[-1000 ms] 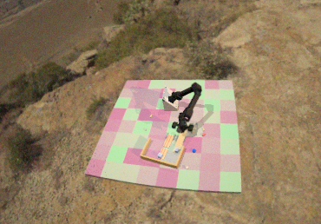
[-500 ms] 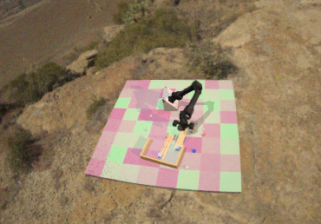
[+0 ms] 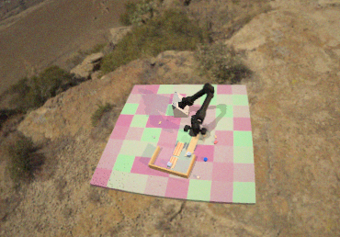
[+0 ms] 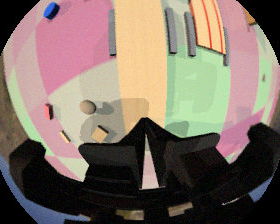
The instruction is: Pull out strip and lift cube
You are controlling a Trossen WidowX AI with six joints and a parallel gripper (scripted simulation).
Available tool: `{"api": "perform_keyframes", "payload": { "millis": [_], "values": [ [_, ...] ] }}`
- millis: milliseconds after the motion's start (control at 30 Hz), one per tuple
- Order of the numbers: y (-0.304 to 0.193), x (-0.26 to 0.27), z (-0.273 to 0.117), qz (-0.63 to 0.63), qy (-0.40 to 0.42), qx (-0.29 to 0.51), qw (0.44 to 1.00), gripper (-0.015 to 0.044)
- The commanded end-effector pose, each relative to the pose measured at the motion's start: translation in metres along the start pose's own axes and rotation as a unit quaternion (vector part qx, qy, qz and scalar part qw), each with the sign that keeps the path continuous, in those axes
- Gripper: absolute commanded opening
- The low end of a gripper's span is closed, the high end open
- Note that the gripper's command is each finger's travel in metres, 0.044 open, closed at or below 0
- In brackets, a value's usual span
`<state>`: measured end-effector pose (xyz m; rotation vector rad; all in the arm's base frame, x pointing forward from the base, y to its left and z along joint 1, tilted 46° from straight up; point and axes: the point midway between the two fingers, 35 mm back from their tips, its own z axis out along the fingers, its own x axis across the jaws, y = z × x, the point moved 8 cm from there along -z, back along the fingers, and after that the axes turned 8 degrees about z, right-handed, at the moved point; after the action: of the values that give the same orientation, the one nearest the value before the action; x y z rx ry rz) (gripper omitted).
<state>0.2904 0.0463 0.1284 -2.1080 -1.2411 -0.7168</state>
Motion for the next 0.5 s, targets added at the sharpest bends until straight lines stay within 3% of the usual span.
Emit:
{"api": "perform_keyframes", "payload": {
  "millis": [0,467],
  "values": [
    [-0.012,-0.003,0.007,0.003,-0.006,0.015,1.0,0.0],
    [-0.031,-0.005,0.007,0.004,-0.006,0.015,1.0,0.0]
  ]
}}
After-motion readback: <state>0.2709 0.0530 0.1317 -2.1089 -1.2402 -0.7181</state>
